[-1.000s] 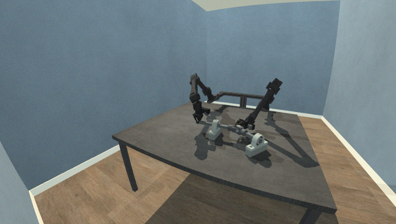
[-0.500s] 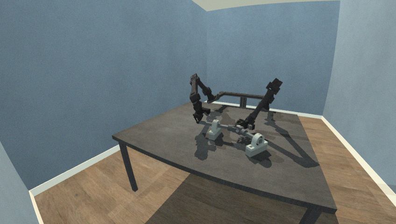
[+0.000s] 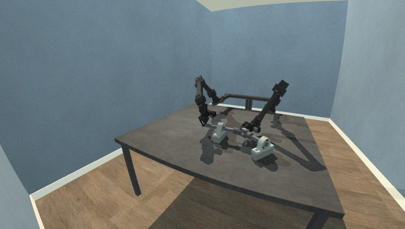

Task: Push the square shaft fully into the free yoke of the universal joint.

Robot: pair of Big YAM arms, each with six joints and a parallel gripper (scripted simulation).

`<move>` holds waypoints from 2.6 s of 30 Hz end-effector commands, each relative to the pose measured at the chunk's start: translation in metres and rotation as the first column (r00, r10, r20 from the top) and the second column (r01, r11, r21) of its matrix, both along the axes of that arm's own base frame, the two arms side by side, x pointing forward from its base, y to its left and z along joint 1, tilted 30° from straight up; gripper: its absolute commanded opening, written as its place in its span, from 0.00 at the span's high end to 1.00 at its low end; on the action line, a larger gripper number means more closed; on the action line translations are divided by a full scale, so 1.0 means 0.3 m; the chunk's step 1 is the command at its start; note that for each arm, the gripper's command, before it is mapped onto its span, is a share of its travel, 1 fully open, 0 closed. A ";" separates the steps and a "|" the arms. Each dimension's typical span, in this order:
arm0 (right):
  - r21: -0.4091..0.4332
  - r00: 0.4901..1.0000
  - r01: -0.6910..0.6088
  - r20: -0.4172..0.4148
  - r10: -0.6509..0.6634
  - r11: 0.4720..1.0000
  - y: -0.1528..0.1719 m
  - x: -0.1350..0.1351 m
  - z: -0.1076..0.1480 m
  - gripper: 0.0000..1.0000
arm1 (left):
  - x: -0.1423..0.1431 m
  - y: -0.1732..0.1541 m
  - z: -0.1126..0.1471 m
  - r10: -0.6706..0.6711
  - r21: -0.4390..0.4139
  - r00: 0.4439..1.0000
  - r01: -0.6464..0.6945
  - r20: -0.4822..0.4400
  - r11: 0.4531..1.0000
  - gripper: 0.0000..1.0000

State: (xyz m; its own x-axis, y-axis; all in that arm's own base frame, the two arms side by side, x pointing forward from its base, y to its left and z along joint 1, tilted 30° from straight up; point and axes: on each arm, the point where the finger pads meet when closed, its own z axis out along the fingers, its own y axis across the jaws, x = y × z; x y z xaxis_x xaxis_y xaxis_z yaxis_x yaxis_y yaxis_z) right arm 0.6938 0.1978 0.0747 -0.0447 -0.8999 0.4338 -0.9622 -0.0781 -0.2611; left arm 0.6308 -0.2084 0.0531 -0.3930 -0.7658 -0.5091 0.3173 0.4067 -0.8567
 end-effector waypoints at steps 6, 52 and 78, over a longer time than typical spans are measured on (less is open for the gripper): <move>0.028 0.999 -0.013 0.036 0.012 1.000 0.182 0.026 -0.057 0.82 | 0.001 -0.029 0.038 -0.016 -0.035 1.000 0.016 0.019 0.999 0.66; 0.040 0.998 -0.032 0.063 0.030 0.999 0.129 0.022 0.053 0.59 | 0.001 -0.029 0.038 -0.016 -0.035 1.000 0.016 0.019 0.999 0.44; 0.067 0.992 -0.038 0.121 0.029 0.997 0.220 -0.048 0.222 0.53 | -0.155 0.110 0.091 0.004 -0.059 0.999 -0.002 0.040 0.998 0.23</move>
